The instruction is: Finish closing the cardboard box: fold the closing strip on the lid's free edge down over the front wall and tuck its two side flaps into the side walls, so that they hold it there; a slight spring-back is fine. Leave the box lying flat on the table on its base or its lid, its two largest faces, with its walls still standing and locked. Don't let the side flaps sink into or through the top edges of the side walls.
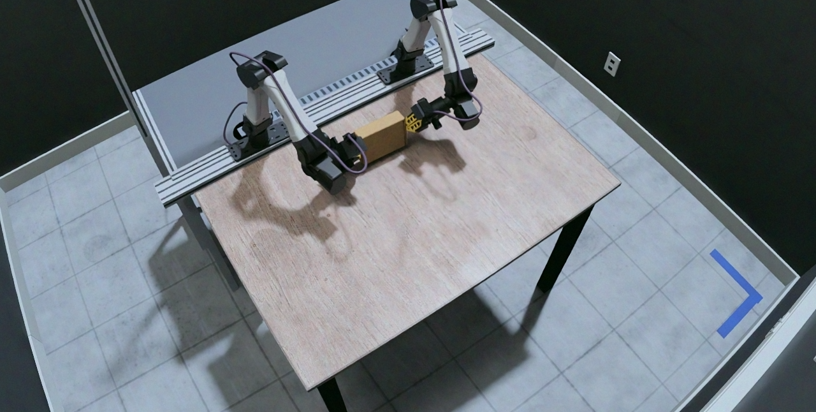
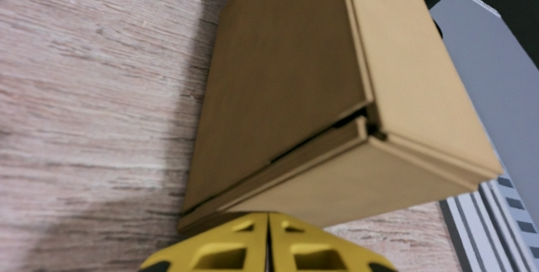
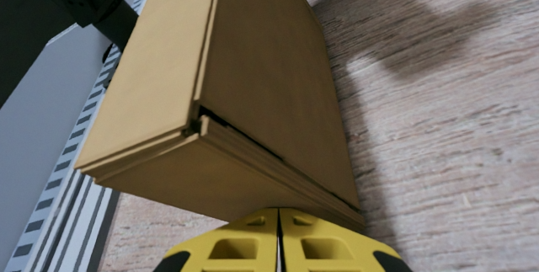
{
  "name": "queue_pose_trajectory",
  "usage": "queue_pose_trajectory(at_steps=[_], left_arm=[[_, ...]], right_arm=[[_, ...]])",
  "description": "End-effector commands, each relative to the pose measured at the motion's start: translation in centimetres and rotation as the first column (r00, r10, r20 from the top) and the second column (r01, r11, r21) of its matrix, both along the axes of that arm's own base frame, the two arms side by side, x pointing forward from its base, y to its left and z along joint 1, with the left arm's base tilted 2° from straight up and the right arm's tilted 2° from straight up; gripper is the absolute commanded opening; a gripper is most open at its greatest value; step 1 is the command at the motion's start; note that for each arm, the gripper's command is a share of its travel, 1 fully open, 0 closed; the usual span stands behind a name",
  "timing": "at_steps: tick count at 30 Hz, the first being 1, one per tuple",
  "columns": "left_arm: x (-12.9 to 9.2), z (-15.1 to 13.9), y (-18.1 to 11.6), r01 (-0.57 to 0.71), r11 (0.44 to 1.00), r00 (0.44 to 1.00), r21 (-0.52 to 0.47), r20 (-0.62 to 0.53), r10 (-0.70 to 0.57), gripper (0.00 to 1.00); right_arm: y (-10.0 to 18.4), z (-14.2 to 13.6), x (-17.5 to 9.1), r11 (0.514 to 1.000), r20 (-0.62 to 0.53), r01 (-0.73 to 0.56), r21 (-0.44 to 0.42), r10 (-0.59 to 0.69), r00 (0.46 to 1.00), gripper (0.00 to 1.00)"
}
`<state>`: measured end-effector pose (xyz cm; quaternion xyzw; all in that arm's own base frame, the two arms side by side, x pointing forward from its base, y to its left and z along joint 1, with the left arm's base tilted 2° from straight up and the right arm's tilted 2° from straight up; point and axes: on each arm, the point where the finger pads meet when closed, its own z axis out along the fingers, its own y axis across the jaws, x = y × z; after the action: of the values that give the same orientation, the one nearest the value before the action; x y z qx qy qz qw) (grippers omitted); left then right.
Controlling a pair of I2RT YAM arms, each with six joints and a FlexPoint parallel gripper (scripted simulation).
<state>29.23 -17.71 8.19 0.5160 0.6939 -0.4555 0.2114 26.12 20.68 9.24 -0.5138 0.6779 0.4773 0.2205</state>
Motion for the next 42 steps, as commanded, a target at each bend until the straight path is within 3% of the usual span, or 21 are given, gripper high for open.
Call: queue_pose_trajectory(at_steps=[1, 42], left_arm=[[-0.22, 1.24, -1.1, 0.022, 0.999, 0.998, -0.028, 0.055, -0.02, 0.0], [0.26, 1.2, -1.1, 0.03, 0.999, 0.975, -0.021, 0.219, -0.025, 0.0]], right_arm=[[0.81, 1.13, -0.16, 0.999, 0.057, -0.016, 0.031, 0.014, 0.998, 0.0], [0.86, 1.07, 0.32, 0.999, 0.22, -0.016, 0.028, 0.009, 0.975, 0.0]])
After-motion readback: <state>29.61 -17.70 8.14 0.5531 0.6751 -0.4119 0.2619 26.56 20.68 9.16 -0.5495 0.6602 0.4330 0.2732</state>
